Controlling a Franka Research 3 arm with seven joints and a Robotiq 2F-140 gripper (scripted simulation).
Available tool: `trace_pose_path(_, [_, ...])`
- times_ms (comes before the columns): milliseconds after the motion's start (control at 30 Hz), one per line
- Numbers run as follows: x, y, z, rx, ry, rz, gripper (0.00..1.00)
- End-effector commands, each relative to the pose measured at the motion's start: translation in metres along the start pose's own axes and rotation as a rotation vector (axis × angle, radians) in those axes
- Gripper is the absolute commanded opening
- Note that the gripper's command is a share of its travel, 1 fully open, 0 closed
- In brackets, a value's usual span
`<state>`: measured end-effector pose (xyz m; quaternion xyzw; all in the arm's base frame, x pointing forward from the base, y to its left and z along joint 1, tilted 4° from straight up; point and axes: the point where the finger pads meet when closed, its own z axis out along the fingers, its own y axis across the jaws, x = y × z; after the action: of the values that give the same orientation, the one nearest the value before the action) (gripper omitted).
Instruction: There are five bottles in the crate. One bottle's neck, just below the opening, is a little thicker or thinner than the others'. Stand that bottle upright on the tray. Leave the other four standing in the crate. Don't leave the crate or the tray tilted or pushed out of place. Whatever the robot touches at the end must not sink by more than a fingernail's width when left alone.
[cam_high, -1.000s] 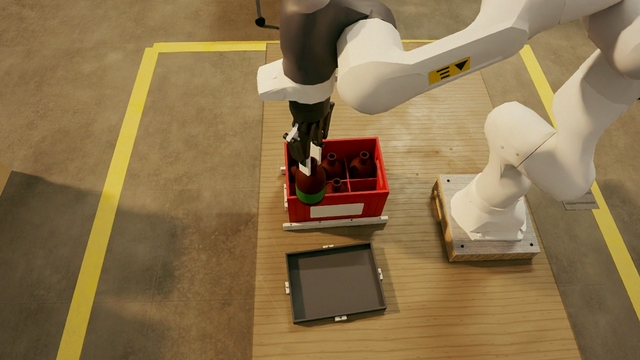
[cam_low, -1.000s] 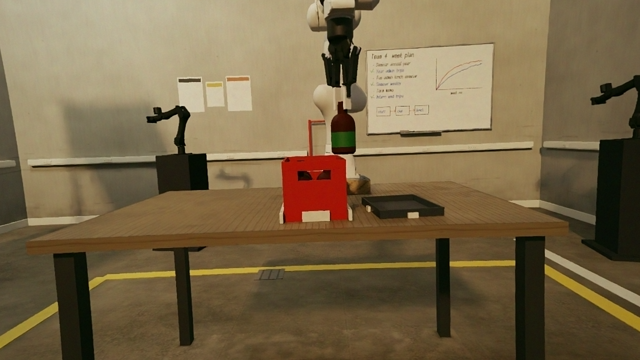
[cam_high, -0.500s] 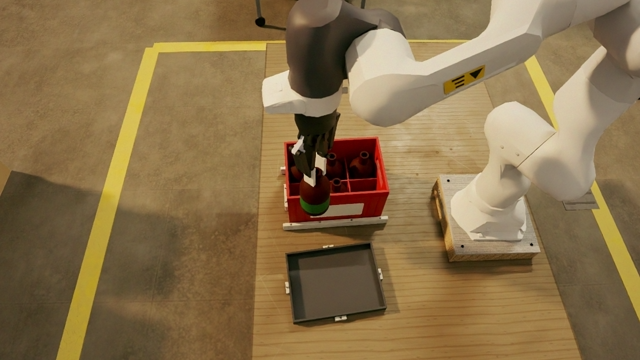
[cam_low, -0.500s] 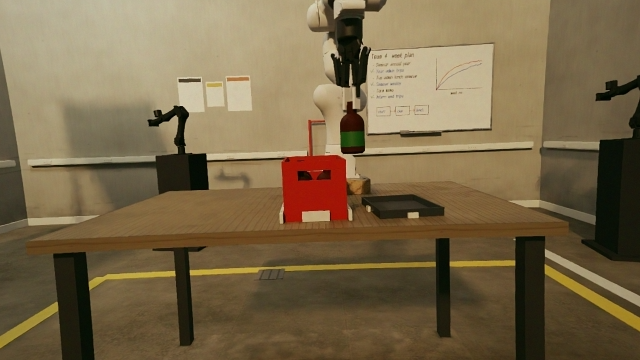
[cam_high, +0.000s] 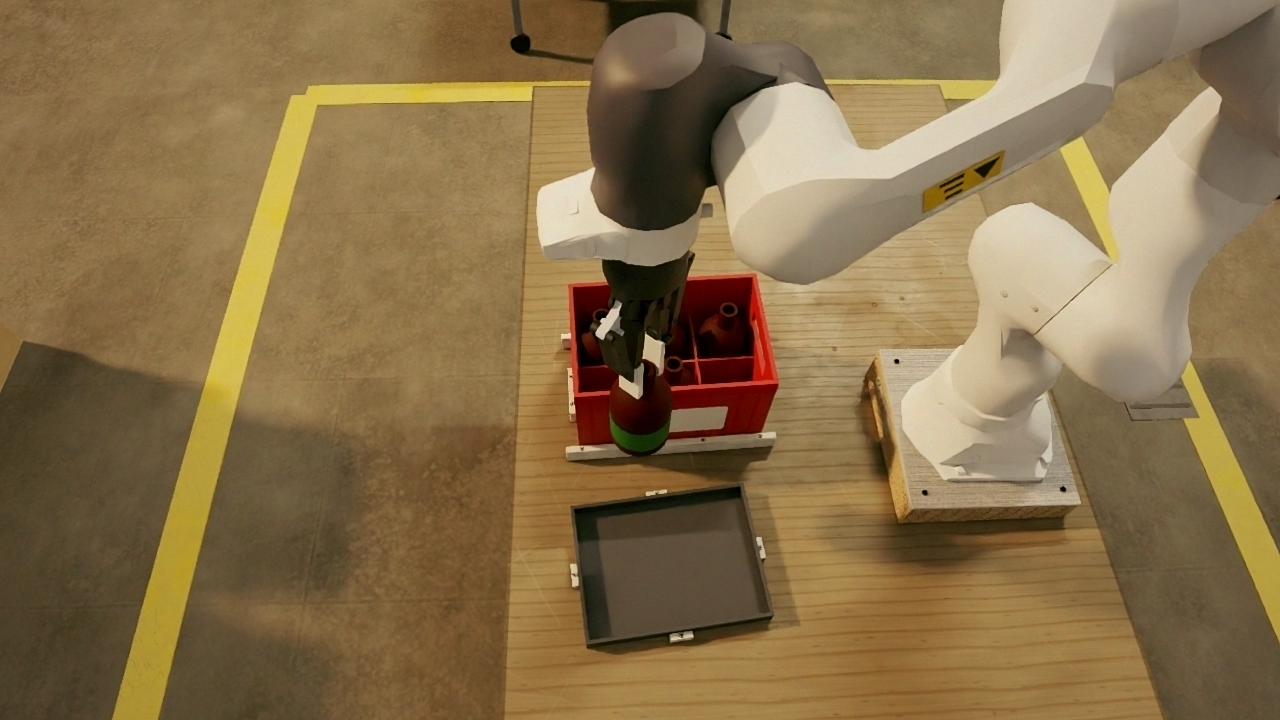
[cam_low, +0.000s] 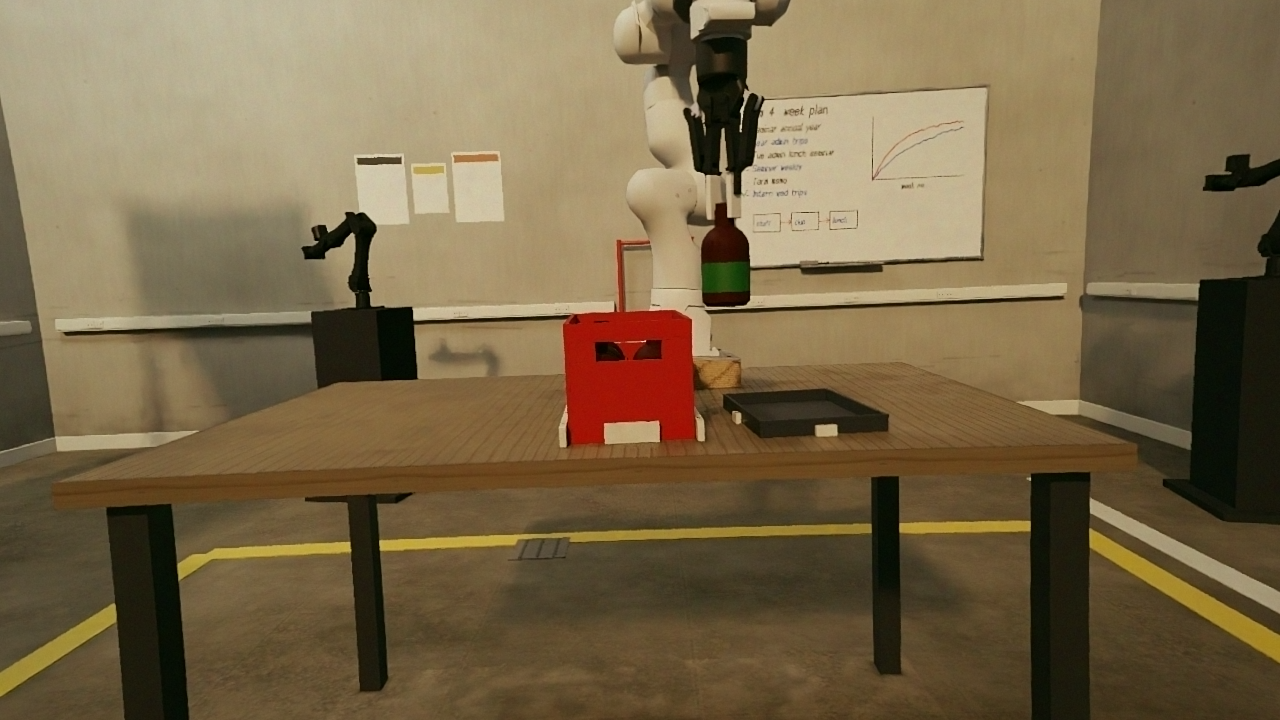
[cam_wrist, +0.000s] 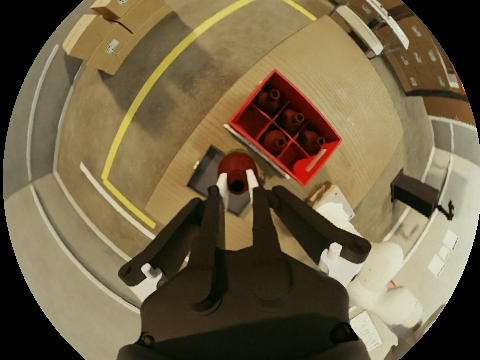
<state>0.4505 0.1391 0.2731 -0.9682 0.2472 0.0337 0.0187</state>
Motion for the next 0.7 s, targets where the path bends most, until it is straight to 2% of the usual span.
trace_pose_path(0, [-0.008,-0.006,-0.002,0.005,0.004,0.031,0.1])
trace_pose_path(667, [-0.047,-0.029,-0.002,0.005,0.004,0.031,0.1])
